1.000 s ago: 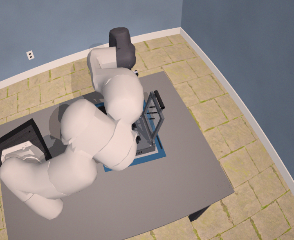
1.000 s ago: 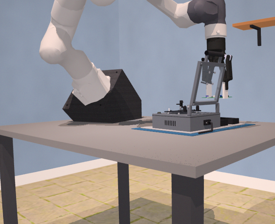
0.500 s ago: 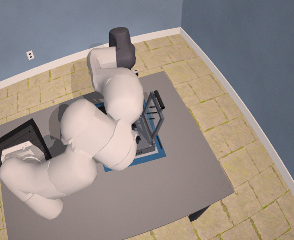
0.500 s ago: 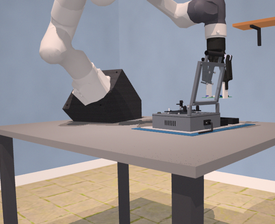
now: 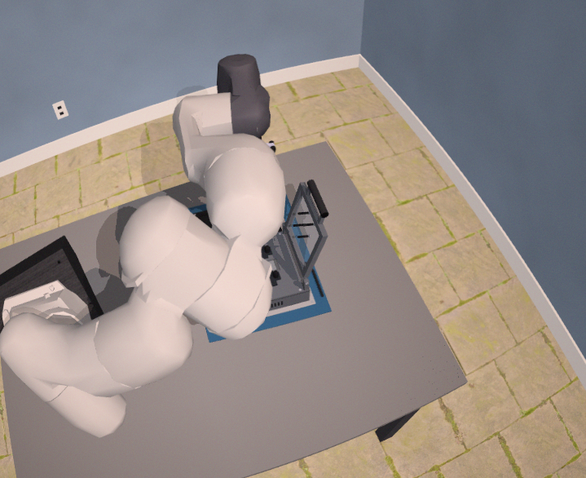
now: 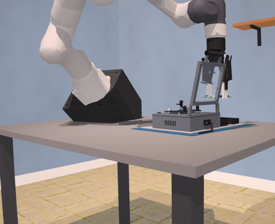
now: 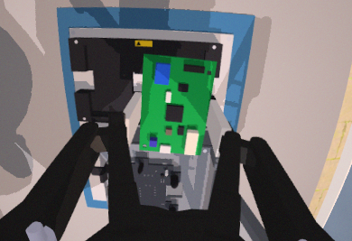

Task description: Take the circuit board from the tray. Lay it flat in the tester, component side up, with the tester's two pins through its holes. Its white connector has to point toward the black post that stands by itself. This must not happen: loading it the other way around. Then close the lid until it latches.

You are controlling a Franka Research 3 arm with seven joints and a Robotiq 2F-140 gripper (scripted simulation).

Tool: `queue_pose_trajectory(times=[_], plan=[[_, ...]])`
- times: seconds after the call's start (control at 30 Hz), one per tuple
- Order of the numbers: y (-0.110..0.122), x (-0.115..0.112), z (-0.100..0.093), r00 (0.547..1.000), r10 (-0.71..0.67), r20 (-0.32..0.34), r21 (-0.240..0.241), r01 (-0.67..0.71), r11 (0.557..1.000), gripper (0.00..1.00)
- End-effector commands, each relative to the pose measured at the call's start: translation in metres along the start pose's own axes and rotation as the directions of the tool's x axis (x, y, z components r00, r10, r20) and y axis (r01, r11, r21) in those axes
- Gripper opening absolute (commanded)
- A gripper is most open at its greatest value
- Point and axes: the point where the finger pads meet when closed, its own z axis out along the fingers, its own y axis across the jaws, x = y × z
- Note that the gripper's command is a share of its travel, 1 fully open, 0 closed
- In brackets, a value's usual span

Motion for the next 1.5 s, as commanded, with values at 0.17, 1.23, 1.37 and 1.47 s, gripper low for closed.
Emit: queue_pose_trajectory(times=[0.17,1.23,1.37,1.47], plan=[[0.0014,0.0004,-0.0021,0.995,0.096,-0.004,-0.001,-0.096,0.995,0.46],[0.0014,0.0004,-0.0021,0.872,0.489,-0.004,0.001,-0.489,0.872,0.46],[0.0014,0.0004,-0.0021,0.83,0.558,-0.004,0.001,-0.558,0.83,0.46],[0.0014,0.0004,-0.0021,0.792,0.61,-0.003,0.001,-0.61,0.792,0.46]])
